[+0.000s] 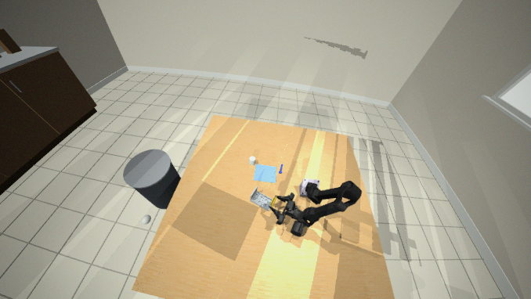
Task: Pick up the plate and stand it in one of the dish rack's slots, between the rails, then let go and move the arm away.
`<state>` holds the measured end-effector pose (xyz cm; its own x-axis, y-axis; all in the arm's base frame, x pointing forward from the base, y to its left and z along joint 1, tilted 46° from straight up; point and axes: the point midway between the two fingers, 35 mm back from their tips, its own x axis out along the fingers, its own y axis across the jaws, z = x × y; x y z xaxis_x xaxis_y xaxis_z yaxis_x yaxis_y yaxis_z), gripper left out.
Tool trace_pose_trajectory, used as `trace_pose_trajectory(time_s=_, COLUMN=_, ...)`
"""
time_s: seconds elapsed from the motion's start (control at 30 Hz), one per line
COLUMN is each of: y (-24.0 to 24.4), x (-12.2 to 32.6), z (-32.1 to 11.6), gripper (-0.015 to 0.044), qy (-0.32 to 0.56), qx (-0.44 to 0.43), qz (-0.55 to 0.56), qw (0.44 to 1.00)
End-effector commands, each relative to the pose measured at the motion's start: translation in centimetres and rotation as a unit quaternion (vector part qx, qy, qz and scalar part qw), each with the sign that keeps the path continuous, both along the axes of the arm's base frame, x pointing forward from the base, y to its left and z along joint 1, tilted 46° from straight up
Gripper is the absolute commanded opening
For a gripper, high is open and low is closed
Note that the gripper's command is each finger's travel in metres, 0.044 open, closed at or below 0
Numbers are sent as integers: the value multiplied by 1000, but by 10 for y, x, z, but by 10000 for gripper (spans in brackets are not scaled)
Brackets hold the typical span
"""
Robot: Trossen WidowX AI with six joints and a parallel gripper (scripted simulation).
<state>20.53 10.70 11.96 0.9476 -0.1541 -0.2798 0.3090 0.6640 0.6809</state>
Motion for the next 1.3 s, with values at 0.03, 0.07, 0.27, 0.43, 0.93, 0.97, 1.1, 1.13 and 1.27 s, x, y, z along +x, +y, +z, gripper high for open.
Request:
trace_pose_trajectory(time_s=0.03, y=4, x=5, z=-9, gripper=0, qy=3, qx=-5, qz=0, qw=1000)
trace_pose_trajectory(time_s=0.07, y=5, x=6, z=-10, gripper=0, qy=2, qx=-4, qz=0, qw=1000)
trace_pose_trajectory(time_s=0.27, y=9, x=11, z=-16, gripper=0, qy=0, qx=0, qz=0, qw=1000)
trace_pose_trajectory(time_s=0.43, y=7, x=20, z=-19, gripper=0, qy=-2, qx=4, qz=0, qw=1000)
trace_pose_trajectory(time_s=0.93, y=10, x=28, z=-30, gripper=0, qy=-6, qx=13, qz=-1, qw=1000)
trace_pose_trajectory(time_s=0.97, y=14, x=28, z=-34, gripper=0, qy=-6, qx=14, qz=-1, qw=1000)
trace_pose_trajectory(time_s=1.1, y=17, x=27, z=-37, gripper=0, qy=-6, qx=15, qz=-1, qw=1000)
trace_pose_trajectory(time_s=1.13, y=16, x=27, z=-35, gripper=0, qy=-5, qx=14, qz=1, qw=1000)
trace_pose_trajectory(time_s=1.27, y=14, x=27, z=-34, gripper=0, qy=-3, qx=12, qz=3, qw=1000)
